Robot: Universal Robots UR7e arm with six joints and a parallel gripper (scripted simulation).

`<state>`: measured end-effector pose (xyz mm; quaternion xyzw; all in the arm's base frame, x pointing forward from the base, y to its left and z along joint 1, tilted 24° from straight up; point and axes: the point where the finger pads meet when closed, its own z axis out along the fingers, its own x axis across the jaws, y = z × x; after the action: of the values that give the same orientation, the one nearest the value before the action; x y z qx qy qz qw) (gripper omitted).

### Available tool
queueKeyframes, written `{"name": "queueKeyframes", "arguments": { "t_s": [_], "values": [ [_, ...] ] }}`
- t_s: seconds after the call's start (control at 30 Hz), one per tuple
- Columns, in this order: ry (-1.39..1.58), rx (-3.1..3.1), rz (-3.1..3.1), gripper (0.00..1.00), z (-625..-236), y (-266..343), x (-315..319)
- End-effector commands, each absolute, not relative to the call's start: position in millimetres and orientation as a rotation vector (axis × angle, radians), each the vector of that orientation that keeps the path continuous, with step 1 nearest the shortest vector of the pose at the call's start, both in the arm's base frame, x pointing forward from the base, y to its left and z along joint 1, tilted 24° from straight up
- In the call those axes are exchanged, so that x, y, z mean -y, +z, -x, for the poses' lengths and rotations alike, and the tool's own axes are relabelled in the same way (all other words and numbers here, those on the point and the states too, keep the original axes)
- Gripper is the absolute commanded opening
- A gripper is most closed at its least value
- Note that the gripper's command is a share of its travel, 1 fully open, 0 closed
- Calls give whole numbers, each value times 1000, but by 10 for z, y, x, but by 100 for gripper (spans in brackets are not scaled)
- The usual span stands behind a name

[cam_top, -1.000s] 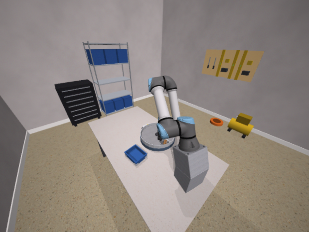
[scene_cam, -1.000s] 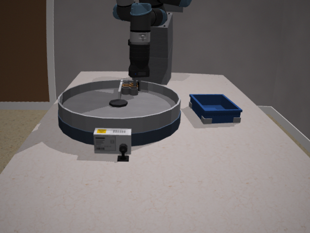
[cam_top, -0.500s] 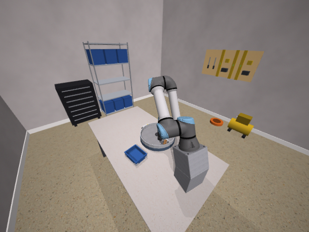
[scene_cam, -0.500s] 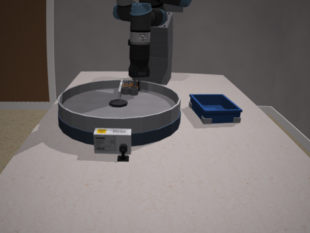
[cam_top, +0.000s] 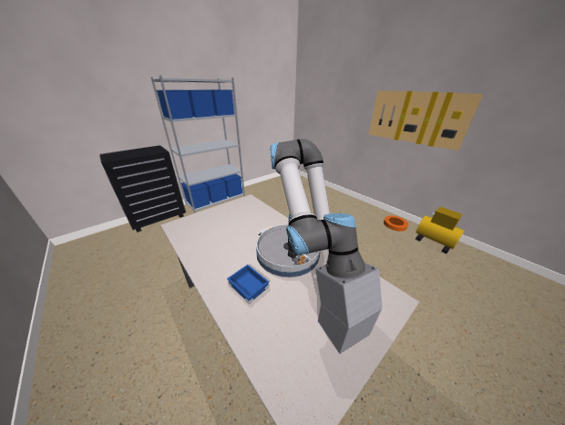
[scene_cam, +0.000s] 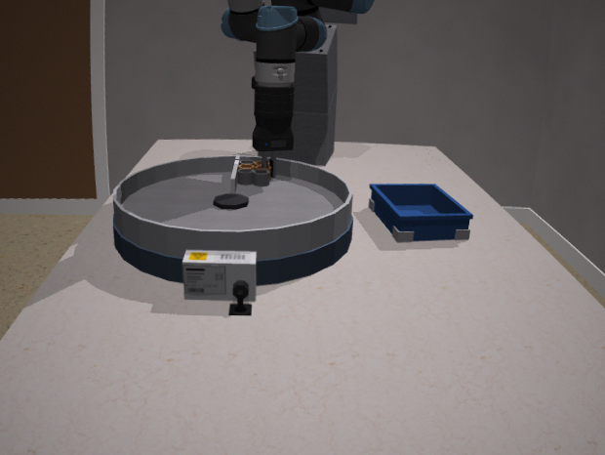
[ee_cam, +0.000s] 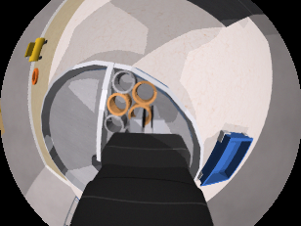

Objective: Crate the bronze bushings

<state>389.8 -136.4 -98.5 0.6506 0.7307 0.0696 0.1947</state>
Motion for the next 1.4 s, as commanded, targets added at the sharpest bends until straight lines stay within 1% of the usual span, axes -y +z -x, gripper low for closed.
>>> {"name": "queueKeyframes", "arguments": {
  "t_s": [0.0, 1.37],
  "values": [
    [195, -2048, -1823, 0, -3888, -954, 1360],
    [195, -2047, -1823, 0, -3816, -780, 1331]
  ]
}}
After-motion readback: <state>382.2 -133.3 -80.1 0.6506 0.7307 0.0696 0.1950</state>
